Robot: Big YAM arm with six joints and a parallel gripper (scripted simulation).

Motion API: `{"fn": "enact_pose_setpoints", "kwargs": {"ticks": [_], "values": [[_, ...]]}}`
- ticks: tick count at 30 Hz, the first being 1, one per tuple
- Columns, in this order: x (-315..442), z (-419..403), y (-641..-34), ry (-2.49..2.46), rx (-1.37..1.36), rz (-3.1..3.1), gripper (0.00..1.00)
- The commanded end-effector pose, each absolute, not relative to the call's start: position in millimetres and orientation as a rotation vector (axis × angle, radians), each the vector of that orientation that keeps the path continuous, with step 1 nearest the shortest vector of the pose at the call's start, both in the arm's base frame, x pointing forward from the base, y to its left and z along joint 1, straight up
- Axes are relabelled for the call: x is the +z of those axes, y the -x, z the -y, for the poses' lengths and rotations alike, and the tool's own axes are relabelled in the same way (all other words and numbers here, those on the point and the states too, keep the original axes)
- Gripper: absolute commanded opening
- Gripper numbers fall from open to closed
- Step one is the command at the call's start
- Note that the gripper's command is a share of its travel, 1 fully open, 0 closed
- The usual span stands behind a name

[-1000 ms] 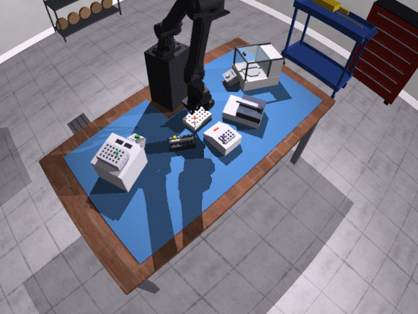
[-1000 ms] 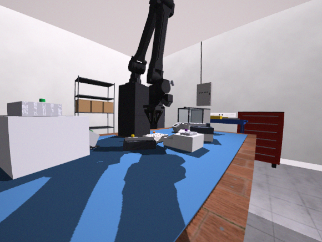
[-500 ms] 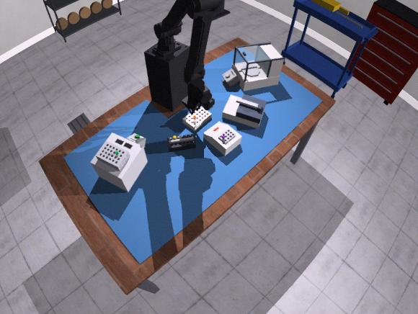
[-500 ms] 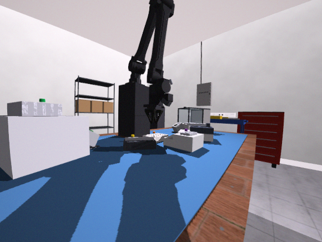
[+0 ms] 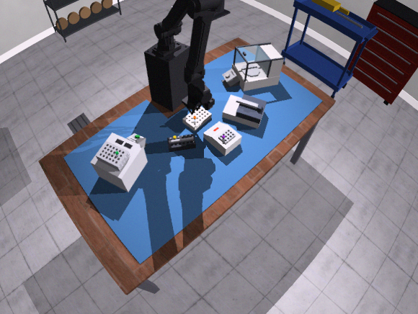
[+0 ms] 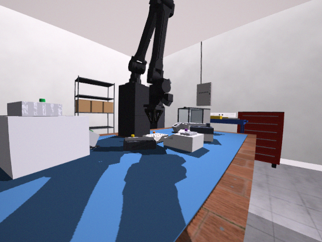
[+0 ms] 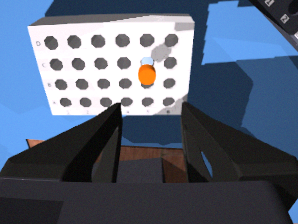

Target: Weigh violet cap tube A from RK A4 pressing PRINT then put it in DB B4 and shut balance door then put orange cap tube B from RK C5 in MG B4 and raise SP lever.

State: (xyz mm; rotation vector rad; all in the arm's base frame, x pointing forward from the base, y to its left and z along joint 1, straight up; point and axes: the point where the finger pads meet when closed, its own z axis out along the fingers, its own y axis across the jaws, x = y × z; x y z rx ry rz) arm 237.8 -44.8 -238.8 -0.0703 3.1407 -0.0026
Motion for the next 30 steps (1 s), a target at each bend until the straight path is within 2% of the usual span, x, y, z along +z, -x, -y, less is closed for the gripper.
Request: {"fn": "enact_pose_setpoints", "kwargs": {"ticks": [1,30], "values": [[-236.7,43.9,-236.7,0.07,-0.001,-3.14,0.36],[-242.1,41.5,-234.0,0.069,0.003,-3.146,0.36]]}}
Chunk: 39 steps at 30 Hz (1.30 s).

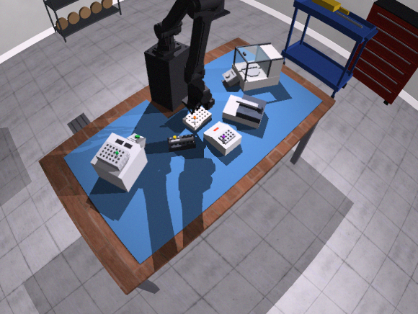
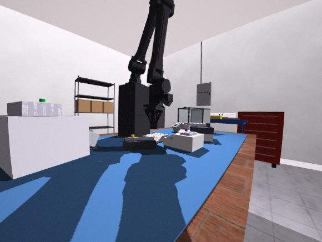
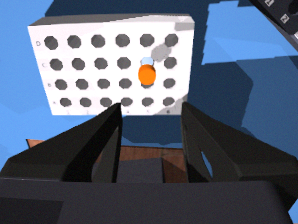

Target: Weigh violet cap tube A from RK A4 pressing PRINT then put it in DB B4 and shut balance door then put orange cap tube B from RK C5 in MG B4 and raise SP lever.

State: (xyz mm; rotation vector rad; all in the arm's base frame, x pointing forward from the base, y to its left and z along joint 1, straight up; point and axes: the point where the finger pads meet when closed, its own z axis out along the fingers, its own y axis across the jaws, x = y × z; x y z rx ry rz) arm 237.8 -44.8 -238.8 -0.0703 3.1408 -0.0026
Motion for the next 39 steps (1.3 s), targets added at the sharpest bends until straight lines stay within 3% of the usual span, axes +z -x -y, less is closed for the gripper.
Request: {"fn": "enact_pose_setpoints", "kwargs": {"ticks": [1,39], "values": [[-244,42,-239,0.069,-0.001,-3.136,0.36],[-275,43,-235,0.07,0.0,-3.143,0.36]]}}
